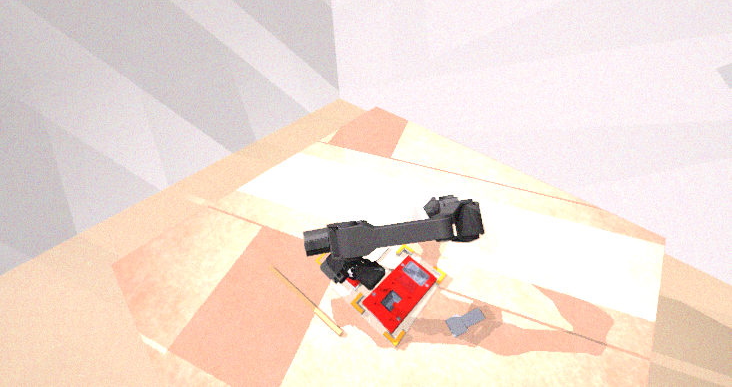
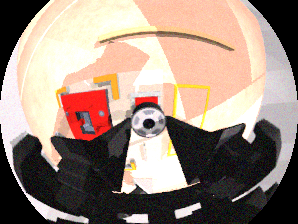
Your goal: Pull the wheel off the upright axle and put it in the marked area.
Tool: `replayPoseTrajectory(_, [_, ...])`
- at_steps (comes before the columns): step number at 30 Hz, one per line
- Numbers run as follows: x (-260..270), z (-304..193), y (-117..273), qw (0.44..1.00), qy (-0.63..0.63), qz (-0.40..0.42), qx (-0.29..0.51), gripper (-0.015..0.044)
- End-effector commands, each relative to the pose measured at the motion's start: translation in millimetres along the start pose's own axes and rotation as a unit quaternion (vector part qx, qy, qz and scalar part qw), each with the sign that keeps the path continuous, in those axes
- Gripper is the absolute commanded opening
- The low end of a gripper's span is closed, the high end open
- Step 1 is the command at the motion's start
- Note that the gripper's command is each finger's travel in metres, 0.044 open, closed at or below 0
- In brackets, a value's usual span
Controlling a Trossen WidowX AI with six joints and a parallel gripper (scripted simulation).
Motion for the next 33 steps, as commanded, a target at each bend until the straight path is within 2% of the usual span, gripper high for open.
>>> replayPoseTrajectory(1, [-1, 0, 2, 1.000, 0.001, -0.002, 0.001, 0.0000])
replayPoseTrajectory(33, [-1, -1, 13, 1.000, 0.001, -0.002, 0.000, 0.0000])
Point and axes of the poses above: the point midway between the two fingers, 35 mm back from their tips, its own y axis back along the fingers, its own x axis across the jaws, z = x × y, the point moved 5 cm from there along y, back along the fingers, and after that the axes turned 13 degrees about y, right-handed, at the moved point
